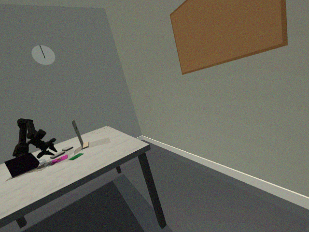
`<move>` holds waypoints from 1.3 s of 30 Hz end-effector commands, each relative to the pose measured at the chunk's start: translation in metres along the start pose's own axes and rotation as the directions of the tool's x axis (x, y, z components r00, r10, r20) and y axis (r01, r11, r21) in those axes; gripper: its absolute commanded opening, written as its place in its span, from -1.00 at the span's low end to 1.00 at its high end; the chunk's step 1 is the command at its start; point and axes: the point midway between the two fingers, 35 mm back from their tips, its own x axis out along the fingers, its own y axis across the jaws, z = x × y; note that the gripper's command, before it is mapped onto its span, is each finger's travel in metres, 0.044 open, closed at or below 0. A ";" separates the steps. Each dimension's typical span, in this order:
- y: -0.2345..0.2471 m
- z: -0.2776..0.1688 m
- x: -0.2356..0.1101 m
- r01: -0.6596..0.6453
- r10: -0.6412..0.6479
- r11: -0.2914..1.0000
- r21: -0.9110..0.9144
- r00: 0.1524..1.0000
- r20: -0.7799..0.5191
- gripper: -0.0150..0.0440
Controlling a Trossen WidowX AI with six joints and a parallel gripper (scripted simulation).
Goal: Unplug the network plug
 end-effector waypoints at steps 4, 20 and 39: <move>-0.007 0.000 -0.008 0.004 -0.004 1.000 -0.008 1.000 0.003 0.04; -0.018 0.000 -0.025 0.004 -0.004 1.000 -0.008 1.000 0.002 0.04; -0.029 0.001 -0.048 0.005 -0.005 1.000 -0.008 1.000 0.004 0.04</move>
